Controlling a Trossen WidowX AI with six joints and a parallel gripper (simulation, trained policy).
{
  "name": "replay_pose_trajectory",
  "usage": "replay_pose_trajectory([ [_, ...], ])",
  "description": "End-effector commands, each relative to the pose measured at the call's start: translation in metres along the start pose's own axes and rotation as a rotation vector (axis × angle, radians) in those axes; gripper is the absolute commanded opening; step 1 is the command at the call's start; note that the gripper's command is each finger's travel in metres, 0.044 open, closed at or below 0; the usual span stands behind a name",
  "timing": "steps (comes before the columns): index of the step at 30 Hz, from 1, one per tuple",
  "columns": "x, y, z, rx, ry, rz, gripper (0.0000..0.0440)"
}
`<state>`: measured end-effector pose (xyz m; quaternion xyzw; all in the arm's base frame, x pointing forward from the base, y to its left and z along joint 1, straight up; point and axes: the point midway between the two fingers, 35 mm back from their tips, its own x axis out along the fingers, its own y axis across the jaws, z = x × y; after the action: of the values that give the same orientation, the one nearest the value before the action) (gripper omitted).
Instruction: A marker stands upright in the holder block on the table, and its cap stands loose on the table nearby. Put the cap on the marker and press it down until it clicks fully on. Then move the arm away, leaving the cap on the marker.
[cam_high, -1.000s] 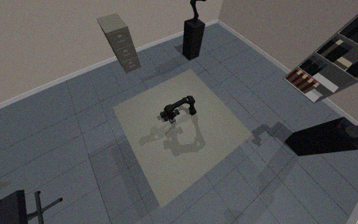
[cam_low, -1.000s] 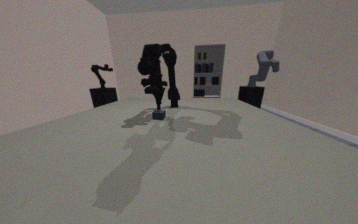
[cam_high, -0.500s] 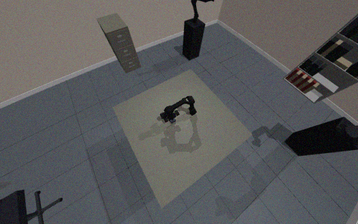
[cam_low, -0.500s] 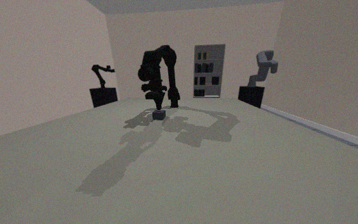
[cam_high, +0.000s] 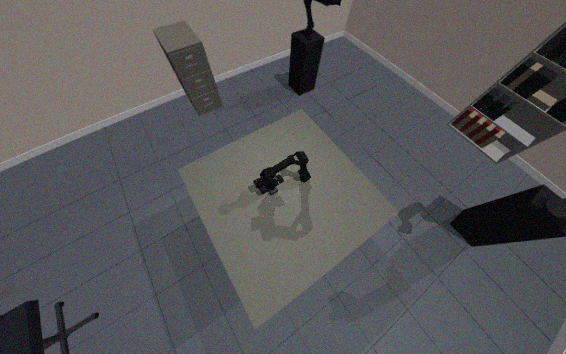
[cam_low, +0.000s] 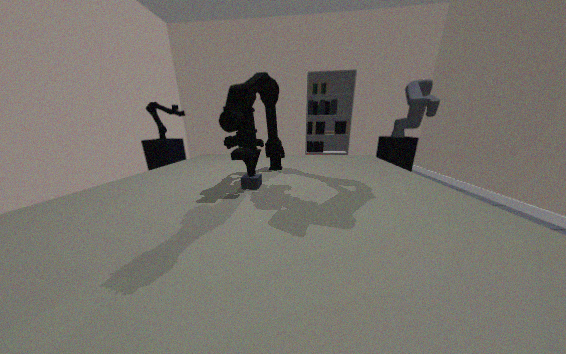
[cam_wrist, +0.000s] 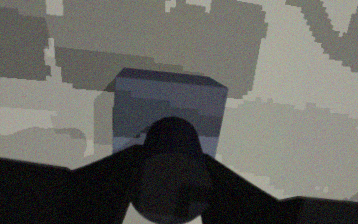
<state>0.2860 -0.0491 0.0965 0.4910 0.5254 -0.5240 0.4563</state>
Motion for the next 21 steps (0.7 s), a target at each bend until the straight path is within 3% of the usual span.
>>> replay_pose_trajectory([
  [1, 0.015, -0.003, -0.001, -0.013, 0.011, -0.038, 0.0039],
  [21, 0.018, 0.000, 0.011, -0.068, -0.043, -0.012, 0.0067],
])
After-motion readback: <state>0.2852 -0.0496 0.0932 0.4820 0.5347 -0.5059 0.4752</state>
